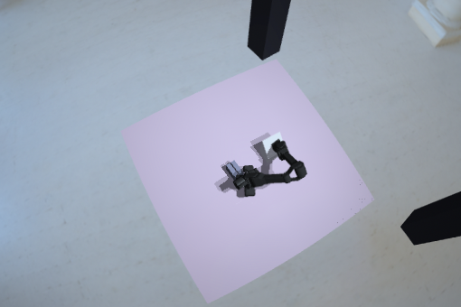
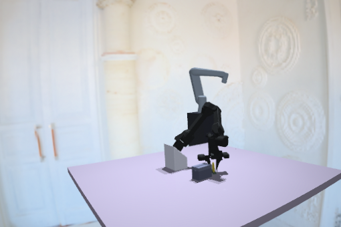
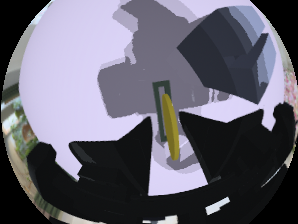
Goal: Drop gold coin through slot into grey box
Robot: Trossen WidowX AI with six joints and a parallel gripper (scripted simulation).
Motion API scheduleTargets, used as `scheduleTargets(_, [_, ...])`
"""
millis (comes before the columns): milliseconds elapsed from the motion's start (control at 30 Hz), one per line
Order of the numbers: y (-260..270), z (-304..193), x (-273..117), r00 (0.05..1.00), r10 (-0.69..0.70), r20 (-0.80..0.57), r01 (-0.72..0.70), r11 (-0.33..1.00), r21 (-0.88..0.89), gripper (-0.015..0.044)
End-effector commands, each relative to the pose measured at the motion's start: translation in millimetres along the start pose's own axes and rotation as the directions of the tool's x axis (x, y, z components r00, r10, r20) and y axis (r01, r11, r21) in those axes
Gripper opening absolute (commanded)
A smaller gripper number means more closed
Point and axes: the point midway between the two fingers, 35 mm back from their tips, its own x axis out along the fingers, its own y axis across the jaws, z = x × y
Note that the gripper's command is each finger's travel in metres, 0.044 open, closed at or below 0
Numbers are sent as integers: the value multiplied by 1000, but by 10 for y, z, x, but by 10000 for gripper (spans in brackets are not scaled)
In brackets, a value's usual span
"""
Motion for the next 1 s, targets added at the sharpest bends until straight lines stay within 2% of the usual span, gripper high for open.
scheduleTargets(0, [-9, -21, 50, 1000, 0, -8, 0, 1000, 7, 134])
scheduleTargets(167, [-9, -21, 50, 1000, 0, -8, 0, 1000, 7, 3])
scheduleTargets(567, [-9, -17, 35, 1000, -1, -8, 1, 1000, 7, 0])
scheduleTargets(967, [-9, 30, -248, 1000, -6, -3, 6, 1000, 5, 0])
